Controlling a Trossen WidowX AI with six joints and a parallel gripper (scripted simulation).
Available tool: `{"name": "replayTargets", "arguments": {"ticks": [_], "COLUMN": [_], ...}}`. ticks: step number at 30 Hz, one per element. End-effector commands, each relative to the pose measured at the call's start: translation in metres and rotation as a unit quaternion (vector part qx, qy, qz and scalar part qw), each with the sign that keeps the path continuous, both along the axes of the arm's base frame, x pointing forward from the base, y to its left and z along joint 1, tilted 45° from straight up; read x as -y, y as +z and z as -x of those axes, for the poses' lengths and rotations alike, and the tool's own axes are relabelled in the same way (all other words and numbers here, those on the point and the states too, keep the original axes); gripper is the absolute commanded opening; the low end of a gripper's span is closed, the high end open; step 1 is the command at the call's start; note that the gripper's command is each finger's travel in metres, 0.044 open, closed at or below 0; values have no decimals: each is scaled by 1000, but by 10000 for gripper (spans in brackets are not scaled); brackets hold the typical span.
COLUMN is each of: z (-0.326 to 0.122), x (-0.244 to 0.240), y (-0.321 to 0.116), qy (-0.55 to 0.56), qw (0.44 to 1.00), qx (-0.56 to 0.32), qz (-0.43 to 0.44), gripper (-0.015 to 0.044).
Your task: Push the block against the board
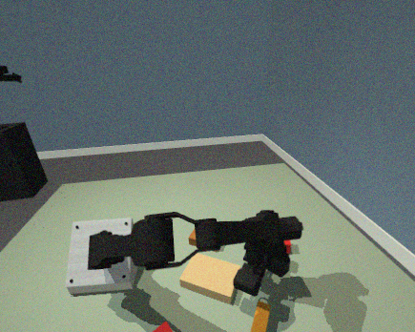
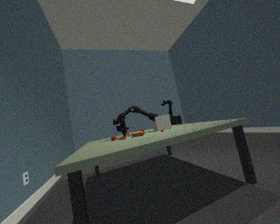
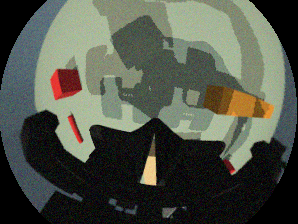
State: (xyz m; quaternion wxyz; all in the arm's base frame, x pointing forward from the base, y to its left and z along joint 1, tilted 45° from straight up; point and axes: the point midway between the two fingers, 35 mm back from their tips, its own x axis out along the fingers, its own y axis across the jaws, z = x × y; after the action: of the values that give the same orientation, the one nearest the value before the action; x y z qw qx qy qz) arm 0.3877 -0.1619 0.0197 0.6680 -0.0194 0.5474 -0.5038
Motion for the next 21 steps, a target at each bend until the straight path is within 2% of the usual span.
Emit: {"name": "replayTargets", "arguments": {"ticks": [1,7,11,17,21], "z": [-5,-8,-13,-13,15], "x": [3,3,-31,-32,-29], "y": [3,6,41,40,50], "qy": [1,0,1,8,31], "qw": [1000,1000,1000,1000,999], "qx": [-1,1,-1,-1,-29], "qz": [-1,0,-1,0,-5], "gripper": [0,0,0,0,0]}}
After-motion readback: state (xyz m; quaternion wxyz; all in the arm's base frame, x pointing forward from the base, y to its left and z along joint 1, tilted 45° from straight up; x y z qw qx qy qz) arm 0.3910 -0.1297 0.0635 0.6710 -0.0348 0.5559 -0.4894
